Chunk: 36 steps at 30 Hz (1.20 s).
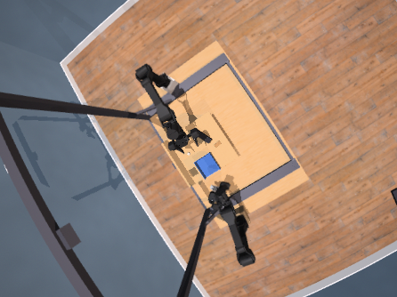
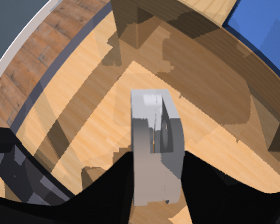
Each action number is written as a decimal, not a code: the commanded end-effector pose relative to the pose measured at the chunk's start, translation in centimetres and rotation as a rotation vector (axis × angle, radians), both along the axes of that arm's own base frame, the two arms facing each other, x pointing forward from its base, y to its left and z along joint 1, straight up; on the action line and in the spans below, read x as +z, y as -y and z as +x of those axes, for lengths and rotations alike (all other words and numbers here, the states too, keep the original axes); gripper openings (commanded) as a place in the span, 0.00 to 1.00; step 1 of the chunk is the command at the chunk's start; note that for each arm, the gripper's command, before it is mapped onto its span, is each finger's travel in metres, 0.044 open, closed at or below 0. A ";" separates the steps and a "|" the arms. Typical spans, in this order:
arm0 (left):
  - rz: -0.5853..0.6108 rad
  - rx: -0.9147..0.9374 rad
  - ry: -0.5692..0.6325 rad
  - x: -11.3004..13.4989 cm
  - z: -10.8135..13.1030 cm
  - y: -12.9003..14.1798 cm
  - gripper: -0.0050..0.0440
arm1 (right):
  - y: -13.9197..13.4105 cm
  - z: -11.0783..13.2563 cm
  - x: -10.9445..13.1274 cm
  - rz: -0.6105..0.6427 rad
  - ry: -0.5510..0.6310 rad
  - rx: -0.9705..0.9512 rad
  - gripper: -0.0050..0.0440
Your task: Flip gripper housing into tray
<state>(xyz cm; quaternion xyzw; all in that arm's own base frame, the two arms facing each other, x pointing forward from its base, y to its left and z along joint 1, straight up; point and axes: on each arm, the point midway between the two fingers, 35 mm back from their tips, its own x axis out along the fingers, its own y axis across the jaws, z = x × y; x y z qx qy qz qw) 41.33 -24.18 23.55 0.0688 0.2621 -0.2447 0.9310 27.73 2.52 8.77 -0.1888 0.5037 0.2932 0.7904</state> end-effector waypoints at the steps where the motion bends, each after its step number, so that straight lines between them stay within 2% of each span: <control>1: -0.017 0.004 0.029 1.5 0.0 0.0 1.00 | 0.0 0.5 0.6 0.001 0.017 0.042 0.34; 36: -0.017 0.004 0.029 1.5 0.0 0.0 1.00 | 0.0 0.4 0.6 -0.005 0.016 0.581 0.34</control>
